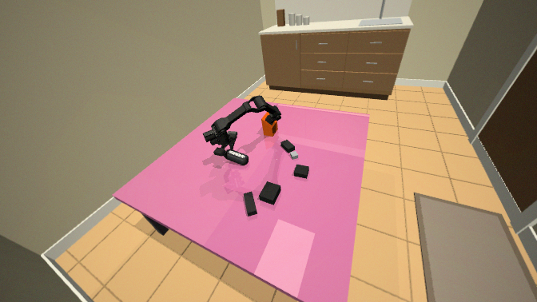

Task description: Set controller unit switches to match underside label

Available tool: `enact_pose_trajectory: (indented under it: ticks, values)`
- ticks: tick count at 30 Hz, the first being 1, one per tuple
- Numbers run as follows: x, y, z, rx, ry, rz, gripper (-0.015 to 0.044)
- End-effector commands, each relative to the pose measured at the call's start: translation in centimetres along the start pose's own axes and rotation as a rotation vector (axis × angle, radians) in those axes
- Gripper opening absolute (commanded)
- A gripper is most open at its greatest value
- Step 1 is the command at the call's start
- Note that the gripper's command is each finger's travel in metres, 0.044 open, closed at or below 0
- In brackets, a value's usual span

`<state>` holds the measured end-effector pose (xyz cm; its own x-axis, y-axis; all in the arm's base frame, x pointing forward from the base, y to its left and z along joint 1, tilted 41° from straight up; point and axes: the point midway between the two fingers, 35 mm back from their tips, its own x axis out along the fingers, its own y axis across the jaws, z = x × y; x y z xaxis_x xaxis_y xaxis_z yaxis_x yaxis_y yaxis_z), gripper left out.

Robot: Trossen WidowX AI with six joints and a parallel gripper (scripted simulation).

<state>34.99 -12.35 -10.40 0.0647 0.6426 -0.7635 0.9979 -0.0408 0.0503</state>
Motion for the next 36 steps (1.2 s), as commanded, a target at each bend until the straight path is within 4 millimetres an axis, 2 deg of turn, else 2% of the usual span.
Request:
enact_pose_trajectory:
  ticks: [1,36]
  values:
    - [-0.8,0.2,-0.3,-0.005,-0.004,0.01,0.0335]
    - [-2.7,0.0,-1.7,-0.005,-0.004,0.009,0.0335]
